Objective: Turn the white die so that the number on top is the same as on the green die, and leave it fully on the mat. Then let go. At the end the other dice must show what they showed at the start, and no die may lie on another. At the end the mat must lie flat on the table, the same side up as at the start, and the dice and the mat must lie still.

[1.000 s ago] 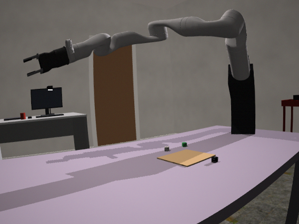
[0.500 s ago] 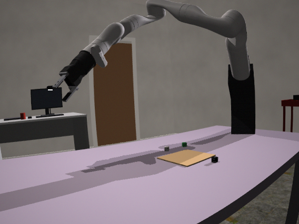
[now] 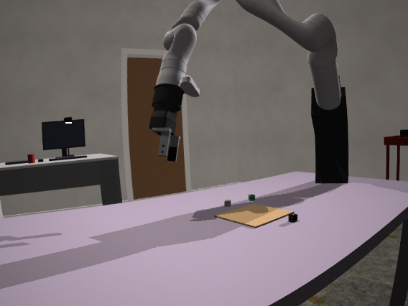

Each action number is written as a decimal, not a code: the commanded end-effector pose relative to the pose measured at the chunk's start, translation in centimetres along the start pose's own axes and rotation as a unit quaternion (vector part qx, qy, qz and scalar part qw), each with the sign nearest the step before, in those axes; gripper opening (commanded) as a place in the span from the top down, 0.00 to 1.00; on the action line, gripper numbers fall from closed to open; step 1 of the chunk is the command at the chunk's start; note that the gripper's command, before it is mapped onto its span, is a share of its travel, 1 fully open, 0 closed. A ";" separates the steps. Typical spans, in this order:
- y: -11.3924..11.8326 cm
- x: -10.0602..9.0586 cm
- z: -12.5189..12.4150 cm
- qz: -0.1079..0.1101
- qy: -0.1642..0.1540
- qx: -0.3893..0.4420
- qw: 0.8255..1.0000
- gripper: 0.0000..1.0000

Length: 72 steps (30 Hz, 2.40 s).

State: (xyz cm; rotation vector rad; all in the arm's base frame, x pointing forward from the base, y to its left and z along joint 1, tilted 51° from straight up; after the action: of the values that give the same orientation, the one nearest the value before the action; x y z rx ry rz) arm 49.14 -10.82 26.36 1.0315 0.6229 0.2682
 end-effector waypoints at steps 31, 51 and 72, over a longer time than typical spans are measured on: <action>-8.7 -3.8 -8.9 -0.141 0.079 -0.048 0.986 0.00; -8.7 -3.8 -8.9 -0.141 0.079 -0.048 0.986 0.00; -8.7 -3.7 -8.9 -0.141 0.079 -0.048 0.986 0.00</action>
State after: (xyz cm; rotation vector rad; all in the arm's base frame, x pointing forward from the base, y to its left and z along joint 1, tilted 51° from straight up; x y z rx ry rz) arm 40.31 -10.54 17.19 0.8320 0.8782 0.1317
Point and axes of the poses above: the point where the finger pads meet when closed, its own x axis out along the fingers, its own y axis across the jaws, z = x × y, the point moved 3 cm from there along -x, back along the fingers, and after that the axes turned 11 degrees about -x, right-handed, at the moved point
